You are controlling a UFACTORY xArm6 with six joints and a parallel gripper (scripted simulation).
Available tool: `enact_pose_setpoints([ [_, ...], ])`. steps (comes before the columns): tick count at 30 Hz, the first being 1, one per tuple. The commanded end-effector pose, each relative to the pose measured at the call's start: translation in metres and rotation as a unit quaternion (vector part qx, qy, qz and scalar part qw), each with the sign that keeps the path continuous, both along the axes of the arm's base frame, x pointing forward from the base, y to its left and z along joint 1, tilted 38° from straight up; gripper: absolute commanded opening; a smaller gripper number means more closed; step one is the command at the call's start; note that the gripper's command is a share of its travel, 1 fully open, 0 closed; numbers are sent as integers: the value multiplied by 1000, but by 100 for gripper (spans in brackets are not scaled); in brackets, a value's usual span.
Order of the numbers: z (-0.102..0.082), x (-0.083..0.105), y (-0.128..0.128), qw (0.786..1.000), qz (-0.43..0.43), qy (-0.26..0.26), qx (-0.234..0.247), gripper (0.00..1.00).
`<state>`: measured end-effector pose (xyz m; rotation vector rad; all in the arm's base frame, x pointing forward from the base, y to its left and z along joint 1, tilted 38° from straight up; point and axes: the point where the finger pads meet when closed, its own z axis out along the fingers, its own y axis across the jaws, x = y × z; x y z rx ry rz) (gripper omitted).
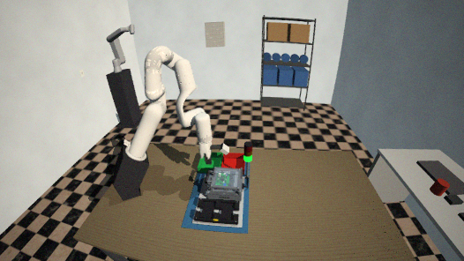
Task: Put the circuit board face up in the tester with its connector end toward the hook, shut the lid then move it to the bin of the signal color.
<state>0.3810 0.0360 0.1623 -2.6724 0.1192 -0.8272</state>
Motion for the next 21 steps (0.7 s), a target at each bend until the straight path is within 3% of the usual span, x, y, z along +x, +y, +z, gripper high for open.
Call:
enact_pose_setpoints([
  [1, 9, -5, -2, 1000, 1, 11, -2, 0],
  [21, 11, -7, -3, 1000, 13, 7, -11, 0],
])
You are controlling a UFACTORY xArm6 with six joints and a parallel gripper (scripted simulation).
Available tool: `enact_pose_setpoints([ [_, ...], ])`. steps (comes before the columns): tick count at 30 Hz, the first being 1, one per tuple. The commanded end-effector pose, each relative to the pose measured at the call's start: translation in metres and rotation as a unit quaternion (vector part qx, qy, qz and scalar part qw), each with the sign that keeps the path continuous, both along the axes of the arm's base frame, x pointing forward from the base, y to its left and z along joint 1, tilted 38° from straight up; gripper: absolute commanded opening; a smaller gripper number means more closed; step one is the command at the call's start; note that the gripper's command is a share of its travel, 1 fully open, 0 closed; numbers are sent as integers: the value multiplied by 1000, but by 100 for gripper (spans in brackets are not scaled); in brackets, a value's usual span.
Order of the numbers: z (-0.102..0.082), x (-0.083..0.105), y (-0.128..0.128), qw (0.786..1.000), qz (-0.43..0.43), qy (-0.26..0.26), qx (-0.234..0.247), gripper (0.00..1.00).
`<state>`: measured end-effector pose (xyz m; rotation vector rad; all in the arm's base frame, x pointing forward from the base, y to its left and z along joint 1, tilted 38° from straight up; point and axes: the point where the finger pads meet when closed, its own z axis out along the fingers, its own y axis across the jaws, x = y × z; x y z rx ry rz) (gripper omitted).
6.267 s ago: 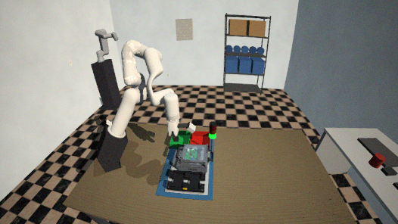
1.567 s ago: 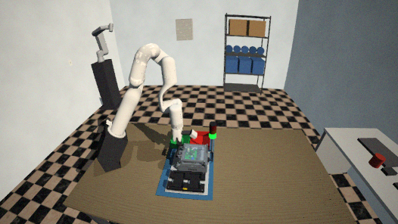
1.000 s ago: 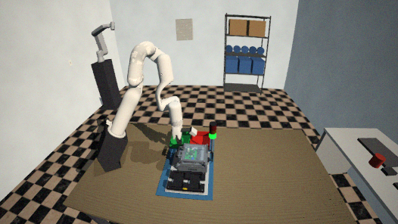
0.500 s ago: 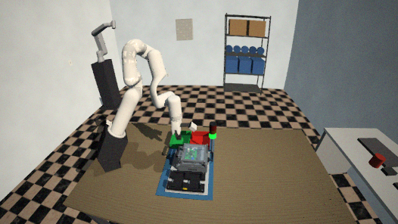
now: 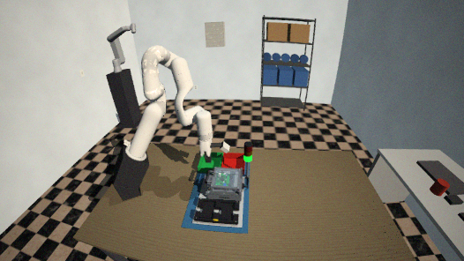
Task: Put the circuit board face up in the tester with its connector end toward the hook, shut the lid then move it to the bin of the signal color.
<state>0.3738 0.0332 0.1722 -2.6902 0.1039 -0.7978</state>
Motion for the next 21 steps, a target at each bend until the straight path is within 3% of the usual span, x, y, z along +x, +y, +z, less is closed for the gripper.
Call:
enact_pose_setpoints([
  [1, 1, 1, 0, 1000, 11, -6, -8, 0],
  [12, 1, 1, 0, 994, 83, -32, -57, 0],
  [21, 1, 1, 0, 966, 203, -77, -140, 0],
])
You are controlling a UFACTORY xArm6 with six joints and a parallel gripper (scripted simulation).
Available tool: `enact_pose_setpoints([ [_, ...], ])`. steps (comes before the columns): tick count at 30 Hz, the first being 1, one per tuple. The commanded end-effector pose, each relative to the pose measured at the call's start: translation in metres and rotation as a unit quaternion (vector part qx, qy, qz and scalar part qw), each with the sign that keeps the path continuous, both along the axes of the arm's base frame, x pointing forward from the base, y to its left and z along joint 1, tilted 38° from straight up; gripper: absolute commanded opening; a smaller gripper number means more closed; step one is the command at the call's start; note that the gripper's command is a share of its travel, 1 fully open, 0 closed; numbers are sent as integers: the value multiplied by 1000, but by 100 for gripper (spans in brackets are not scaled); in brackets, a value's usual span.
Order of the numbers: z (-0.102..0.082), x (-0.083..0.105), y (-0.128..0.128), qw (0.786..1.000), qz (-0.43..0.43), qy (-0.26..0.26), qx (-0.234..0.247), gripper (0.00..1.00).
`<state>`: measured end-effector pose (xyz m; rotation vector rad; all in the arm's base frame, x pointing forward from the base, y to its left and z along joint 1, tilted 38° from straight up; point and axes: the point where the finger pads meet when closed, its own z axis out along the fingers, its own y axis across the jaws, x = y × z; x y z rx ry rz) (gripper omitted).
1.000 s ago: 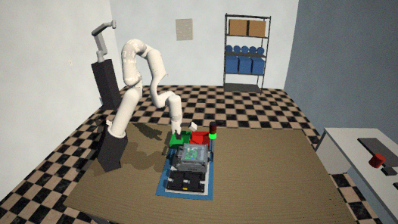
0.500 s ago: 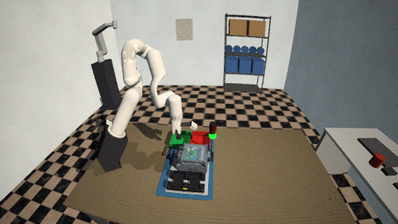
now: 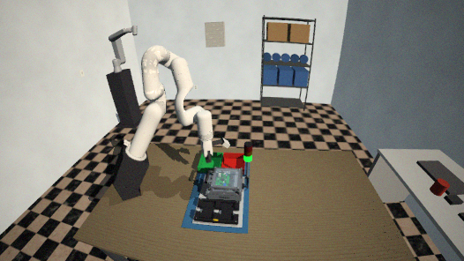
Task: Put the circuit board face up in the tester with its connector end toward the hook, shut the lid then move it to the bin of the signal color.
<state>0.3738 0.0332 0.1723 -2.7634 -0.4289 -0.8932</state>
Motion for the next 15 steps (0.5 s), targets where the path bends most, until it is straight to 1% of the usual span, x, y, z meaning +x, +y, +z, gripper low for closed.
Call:
enact_pose_setpoints([
  [1, 1, 1, 0, 996, 68, -29, -39, 0],
  [6, 1, 1, 0, 986, 134, -53, -84, 0],
  [8, 1, 1, 0, 986, 134, -53, -84, 0],
  [11, 1, 1, 0, 973, 185, -71, -119, 0],
  [15, 1, 1, 0, 957, 233, -89, -151, 0],
])
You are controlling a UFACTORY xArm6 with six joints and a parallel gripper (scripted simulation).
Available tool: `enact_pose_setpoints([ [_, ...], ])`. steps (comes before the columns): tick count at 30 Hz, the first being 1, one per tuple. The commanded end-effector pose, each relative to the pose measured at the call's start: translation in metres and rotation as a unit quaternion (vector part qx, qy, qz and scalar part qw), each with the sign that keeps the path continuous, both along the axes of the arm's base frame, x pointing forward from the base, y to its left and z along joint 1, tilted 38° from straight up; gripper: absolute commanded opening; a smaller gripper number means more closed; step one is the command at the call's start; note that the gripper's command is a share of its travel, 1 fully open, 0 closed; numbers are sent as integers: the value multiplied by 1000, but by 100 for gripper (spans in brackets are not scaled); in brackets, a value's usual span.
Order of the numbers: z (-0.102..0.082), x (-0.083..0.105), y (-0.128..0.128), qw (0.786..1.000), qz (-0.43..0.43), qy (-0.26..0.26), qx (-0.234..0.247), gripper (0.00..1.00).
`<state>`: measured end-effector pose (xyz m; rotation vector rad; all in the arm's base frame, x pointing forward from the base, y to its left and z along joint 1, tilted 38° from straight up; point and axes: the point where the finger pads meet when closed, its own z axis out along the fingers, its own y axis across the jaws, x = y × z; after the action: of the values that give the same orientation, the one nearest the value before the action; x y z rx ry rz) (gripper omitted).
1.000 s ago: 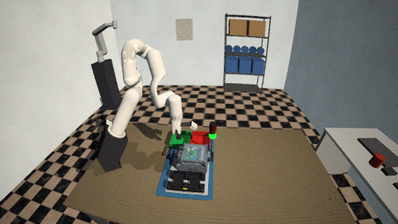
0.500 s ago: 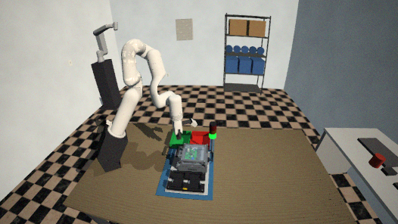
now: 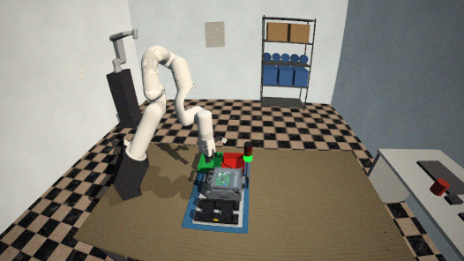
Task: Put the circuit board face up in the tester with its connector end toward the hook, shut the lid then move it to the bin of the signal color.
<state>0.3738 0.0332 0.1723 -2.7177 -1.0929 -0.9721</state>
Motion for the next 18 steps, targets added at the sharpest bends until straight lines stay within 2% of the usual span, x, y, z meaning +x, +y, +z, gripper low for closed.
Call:
enact_pose_setpoints([
  [1, 1, 1, 0, 996, 70, -31, -34, 0],
  [8, 1, 1, 0, 980, 160, -63, -96, 0],
  [10, 1, 1, 0, 980, 160, -63, -96, 0],
  [18, 1, 1, 0, 954, 243, -92, -152, 0],
])
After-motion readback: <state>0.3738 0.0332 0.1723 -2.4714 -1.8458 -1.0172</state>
